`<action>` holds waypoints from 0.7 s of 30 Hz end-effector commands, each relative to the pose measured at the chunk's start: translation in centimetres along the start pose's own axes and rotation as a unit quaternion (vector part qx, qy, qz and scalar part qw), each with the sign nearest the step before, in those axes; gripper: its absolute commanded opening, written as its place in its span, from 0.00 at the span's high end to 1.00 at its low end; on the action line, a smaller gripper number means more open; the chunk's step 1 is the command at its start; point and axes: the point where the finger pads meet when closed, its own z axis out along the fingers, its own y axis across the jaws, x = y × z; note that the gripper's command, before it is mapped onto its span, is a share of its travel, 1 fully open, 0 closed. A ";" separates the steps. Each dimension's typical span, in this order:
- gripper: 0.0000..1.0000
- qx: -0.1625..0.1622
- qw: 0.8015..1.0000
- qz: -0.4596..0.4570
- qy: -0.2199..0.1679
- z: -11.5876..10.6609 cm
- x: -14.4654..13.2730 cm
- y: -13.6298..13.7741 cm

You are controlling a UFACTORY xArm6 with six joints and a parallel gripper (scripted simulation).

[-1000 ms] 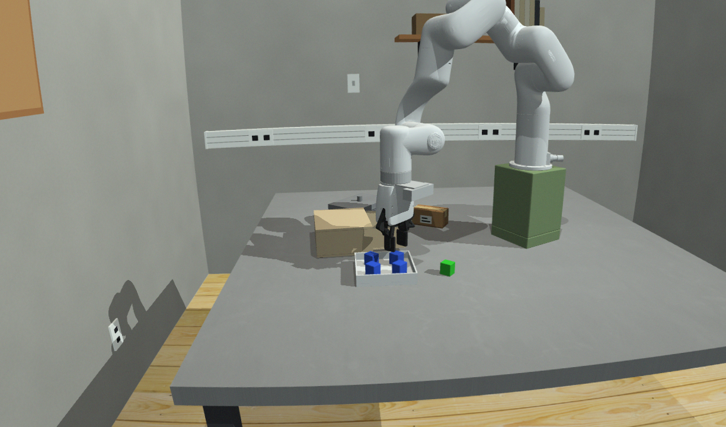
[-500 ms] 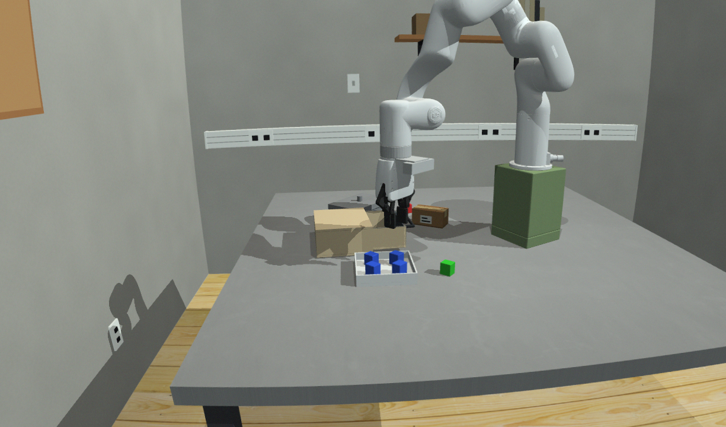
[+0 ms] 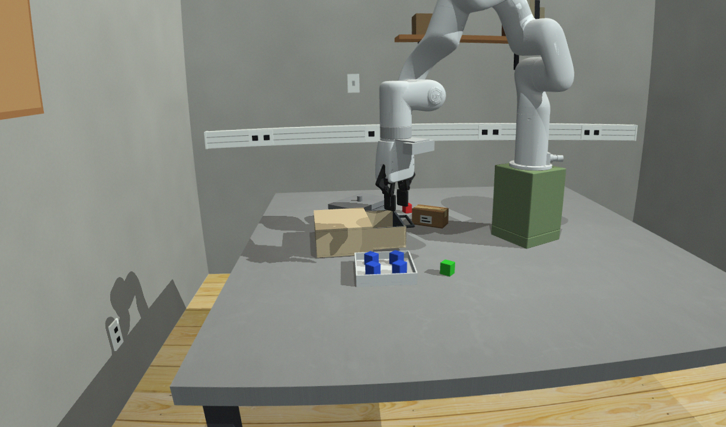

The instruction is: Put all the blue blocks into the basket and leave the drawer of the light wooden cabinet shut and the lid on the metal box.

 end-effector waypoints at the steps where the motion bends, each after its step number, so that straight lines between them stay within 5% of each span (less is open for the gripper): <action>1: 0.53 -0.002 1.000 0.000 -0.001 -0.8 0.0 0.1; 10: 0.53 -0.002 1.000 0.003 -0.001 -1.0 -0.2 0.0; 13: 0.53 -0.002 0.994 0.111 0.000 -1.0 -4.3 -5.4; 18: 0.53 0.000 0.970 0.243 0.002 -0.8 -5.9 -10.8; 20: 0.53 0.000 0.970 0.243 0.002 -0.8 -5.9 -10.8; 21: 0.53 0.000 0.949 0.316 0.002 -0.7 -7.3 -14.1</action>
